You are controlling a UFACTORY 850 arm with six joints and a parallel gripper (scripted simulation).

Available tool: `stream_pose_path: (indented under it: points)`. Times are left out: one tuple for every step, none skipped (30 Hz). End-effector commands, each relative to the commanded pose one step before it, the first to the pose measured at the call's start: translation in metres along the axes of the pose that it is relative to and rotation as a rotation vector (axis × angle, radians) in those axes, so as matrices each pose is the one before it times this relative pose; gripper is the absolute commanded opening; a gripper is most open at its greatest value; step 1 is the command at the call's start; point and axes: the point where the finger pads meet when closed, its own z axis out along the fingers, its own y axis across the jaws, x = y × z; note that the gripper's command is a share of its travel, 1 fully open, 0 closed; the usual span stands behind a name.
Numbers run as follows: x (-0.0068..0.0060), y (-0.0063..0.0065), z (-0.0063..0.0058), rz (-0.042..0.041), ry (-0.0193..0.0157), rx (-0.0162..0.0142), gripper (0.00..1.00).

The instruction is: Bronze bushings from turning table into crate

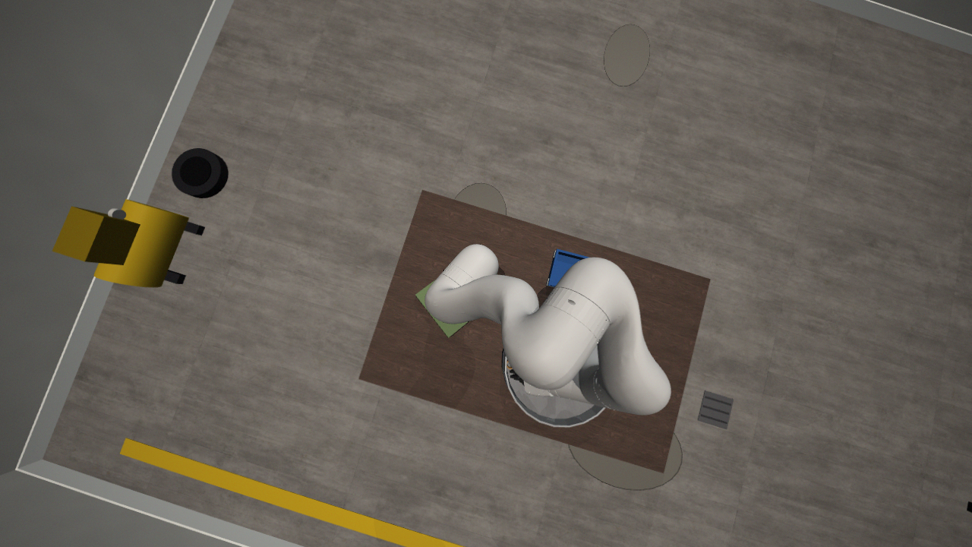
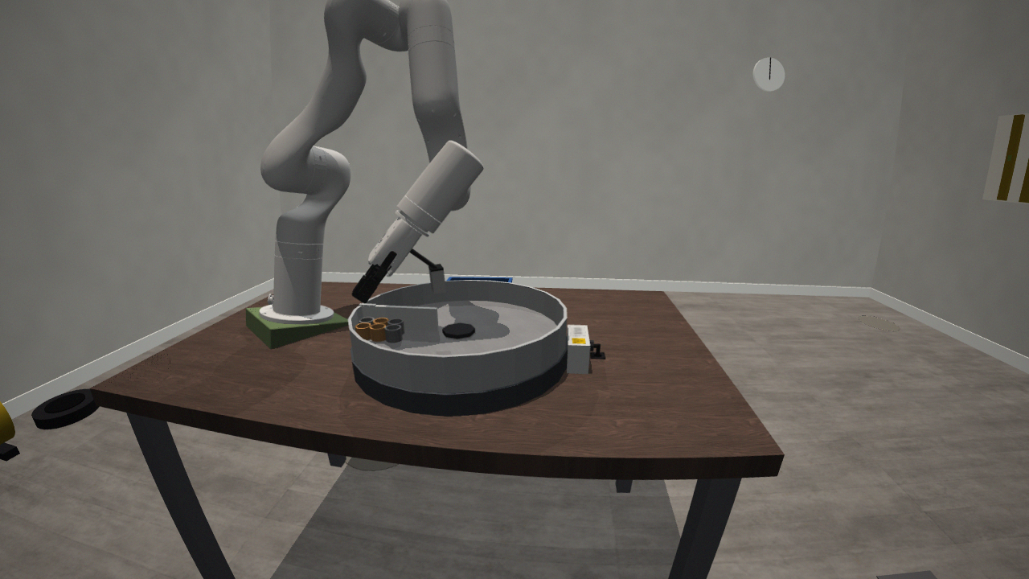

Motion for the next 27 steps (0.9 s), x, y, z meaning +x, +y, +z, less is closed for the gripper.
stream_pose_path:
  points:
    - [0.00009, 0.00043, -0.00057, 0.00057, 0.00083, -0.00083, 0.10]
    - [0.00000, 0.00000, 0.00000, 0.00000, 0.00000, 0.00000, 0.10]
    - [0.00000, 0.00000, 0.00000, 0.00000, 0.00000, 0.00000, 0.10]
    - [0.00000, 0.00000, 0.00000, 0.00000, 0.00000, 0.00000, 0.10]
    - [0.00000, 0.00000, 0.00000, 0.00000, 0.00000, 0.00000, 0.10]
    - [0.00000, 0.00000, 0.00000, 0.00000, 0.00000, 0.00000, 0.10]
    - [0.00000, 0.00000, 0.00000, 0.00000, 0.00000, 0.00000, 0.10]
    - [0.00000, 0.00000, 0.00000, 0.00000, 0.00000, 0.00000, 0.10]
    - [0.00000, 0.00000, 0.00000, 0.00000, 0.00000, 0.00000, 0.10]
    - [0.00000, 0.00000, 0.00000, 0.00000, 0.00000, 0.00000, 0.10]
    - [0.00000, 0.00000, 0.00000, 0.00000, 0.00000, 0.00000, 0.10]
    - [0.00000, 0.00000, 0.00000, 0.00000, 0.00000, 0.00000, 0.10]
    - [0.00000, 0.00000, 0.00000, 0.00000, 0.00000, 0.00000, 0.10]
    - [0.00000, 0.00000, 0.00000, 0.00000, 0.00000, 0.00000, 0.10]
    - [0.00000, 0.00000, 0.00000, 0.00000, 0.00000, 0.00000, 0.10]
    - [0.00000, 0.00000, 0.00000, 0.00000, 0.00000, 0.00000, 0.10]
    - [0.00000, 0.00000, 0.00000, 0.00000, 0.00000, 0.00000, 0.10]
    - [0.00000, 0.00000, 0.00000, 0.00000, 0.00000, 0.00000, 0.10]
    - [0.00000, 0.00000, 0.00000, 0.00000, 0.00000, 0.00000, 0.10]
    - [0.00000, 0.00000, 0.00000, 0.00000, 0.00000, 0.00000, 0.10]
    - [0.00017, 0.00012, -0.00014, 0.00000, 0.00000, 0.00000, 0.11]
    - [0.00097, 0.00065, -0.00081, 0.00000, 0.00001, -0.00001, 0.11]
    - [0.00199, 0.00132, -0.00167, -0.00001, 0.00003, -0.00001, 0.11]
    - [0.00279, 0.00182, -0.00233, -0.00003, 0.00007, 0.00001, 0.11]
    - [0.00310, 0.00197, -0.00258, -0.00006, 0.00011, 0.00004, 0.11]
    - [0.00000, 0.00000, 0.00000, 0.00000, 0.00000, 0.00000, 0.11]
    - [0.00000, 0.00000, 0.00000, 0.00000, 0.00000, 0.00000, 0.11]
